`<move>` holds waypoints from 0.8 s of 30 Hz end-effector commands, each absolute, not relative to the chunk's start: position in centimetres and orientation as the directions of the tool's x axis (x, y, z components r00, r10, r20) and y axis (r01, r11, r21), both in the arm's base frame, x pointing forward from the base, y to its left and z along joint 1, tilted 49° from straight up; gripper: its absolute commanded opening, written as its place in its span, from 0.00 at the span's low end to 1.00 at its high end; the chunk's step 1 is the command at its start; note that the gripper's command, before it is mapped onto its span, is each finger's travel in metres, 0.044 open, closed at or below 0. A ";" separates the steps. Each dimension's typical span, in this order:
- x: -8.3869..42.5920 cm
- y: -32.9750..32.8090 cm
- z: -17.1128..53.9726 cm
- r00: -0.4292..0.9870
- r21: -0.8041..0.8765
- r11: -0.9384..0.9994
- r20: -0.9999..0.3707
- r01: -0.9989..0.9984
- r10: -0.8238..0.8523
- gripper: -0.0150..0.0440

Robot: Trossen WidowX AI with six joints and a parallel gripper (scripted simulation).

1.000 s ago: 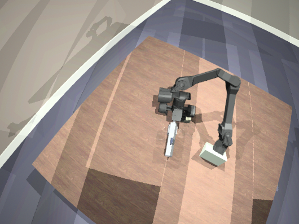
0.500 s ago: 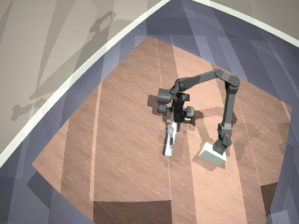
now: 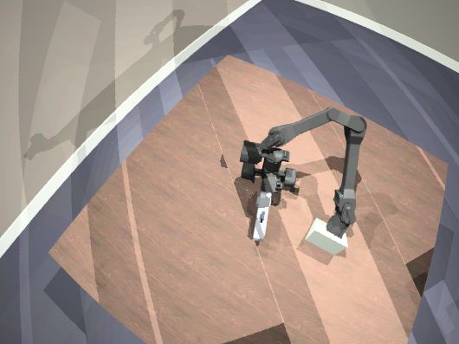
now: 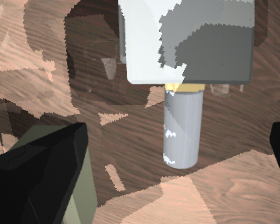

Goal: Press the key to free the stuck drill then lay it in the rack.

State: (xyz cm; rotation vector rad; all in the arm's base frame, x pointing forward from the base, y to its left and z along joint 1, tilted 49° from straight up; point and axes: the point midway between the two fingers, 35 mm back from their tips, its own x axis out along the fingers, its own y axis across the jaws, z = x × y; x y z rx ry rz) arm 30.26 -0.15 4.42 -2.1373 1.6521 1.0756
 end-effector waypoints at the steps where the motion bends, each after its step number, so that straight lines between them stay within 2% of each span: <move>1: 30.2 -0.7 3.8 0.091 0.251 -0.335 -0.663 -0.908 -0.743 1.00; 12: 30.0 -1.5 2.8 0.091 0.251 -0.334 -0.662 -0.908 -0.744 1.00; 24: 30.1 -1.2 3.0 0.092 0.246 -0.335 -0.667 -0.910 -0.739 0.47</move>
